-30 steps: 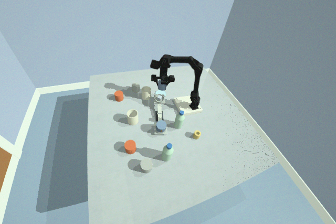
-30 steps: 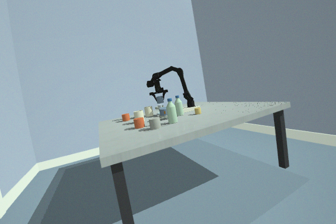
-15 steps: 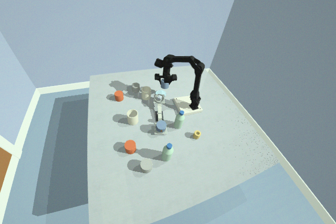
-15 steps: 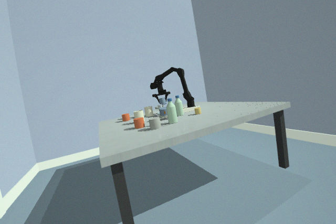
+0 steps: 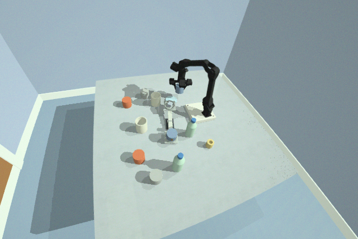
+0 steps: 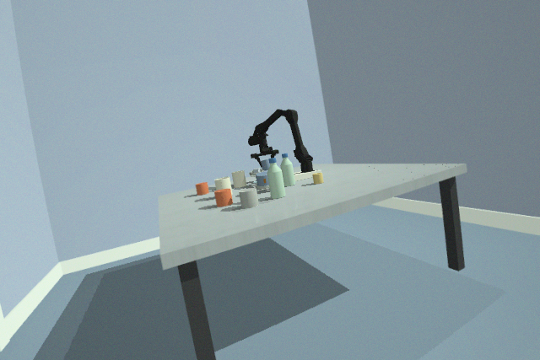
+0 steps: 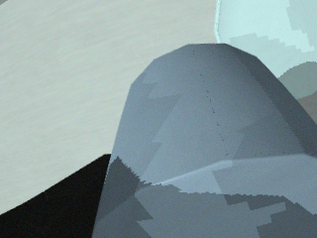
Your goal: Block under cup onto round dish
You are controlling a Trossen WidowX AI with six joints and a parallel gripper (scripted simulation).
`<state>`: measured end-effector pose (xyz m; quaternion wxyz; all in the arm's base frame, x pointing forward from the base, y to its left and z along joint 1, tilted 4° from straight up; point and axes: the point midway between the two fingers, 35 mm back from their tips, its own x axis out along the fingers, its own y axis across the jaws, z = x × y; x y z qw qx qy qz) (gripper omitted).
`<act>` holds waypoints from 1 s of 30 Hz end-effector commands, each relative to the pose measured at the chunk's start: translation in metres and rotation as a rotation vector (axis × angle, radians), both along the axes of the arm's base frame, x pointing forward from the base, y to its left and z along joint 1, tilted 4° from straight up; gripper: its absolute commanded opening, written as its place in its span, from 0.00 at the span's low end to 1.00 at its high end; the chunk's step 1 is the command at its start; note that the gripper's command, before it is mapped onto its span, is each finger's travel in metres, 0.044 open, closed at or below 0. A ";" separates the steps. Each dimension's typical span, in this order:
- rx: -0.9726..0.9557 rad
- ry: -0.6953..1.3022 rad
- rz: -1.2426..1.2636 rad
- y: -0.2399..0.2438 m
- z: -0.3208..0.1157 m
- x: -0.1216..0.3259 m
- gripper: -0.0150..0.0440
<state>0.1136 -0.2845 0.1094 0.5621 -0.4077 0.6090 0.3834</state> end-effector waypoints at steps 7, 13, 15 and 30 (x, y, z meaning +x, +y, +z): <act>-0.011 -0.003 0.002 -0.007 -0.008 -0.028 0.25; -0.011 -0.003 0.002 -0.009 -0.026 -0.028 0.25; -0.011 -0.003 0.002 -0.010 -0.035 -0.028 0.25; -0.011 -0.003 0.002 -0.011 -0.055 -0.029 0.25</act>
